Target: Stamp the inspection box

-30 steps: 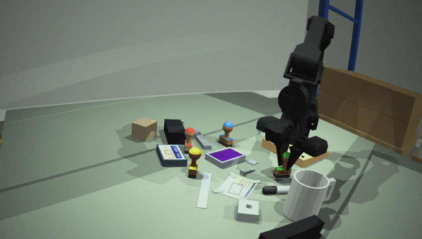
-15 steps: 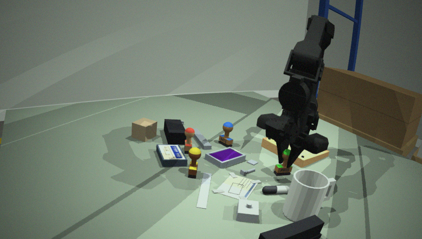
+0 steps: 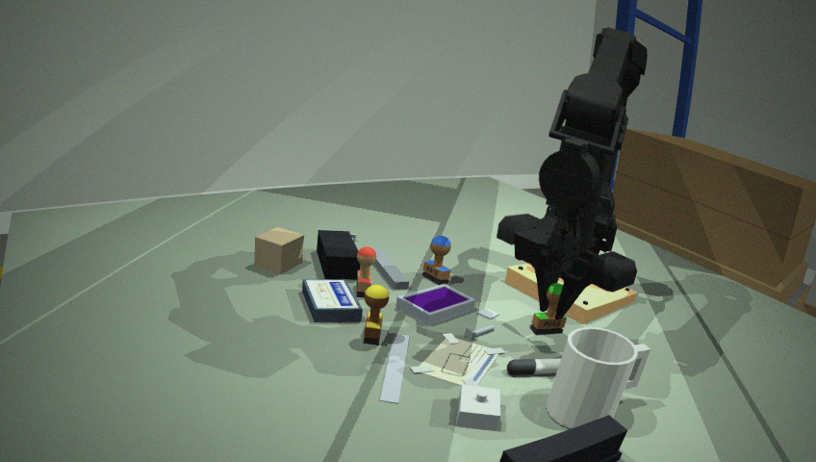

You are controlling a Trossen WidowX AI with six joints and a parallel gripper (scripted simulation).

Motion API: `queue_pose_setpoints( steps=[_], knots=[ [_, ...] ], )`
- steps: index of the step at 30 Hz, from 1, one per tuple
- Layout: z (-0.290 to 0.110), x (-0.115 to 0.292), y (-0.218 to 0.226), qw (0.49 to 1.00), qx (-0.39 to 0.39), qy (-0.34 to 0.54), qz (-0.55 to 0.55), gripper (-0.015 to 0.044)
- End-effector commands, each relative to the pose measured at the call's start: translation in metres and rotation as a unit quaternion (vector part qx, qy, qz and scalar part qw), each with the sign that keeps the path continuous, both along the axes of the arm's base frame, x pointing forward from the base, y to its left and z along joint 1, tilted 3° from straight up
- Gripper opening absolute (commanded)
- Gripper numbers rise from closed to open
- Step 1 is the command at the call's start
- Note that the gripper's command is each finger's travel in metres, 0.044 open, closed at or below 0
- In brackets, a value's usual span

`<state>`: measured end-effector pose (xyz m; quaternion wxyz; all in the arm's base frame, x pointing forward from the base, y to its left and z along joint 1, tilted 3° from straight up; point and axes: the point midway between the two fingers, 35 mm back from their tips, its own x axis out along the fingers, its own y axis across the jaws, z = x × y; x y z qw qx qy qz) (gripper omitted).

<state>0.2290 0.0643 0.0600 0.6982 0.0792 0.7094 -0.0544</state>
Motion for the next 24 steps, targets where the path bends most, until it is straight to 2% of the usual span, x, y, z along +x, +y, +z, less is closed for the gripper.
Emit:
queue_pose_setpoints(
  steps=[1,24],
  knots=[
    [0.005,0.002,0.001,1.000,0.003,-0.004,0.002,0.0000],
    [0.016,0.002,0.000,1.000,0.004,-0.005,0.002,0.0000]
  ],
)
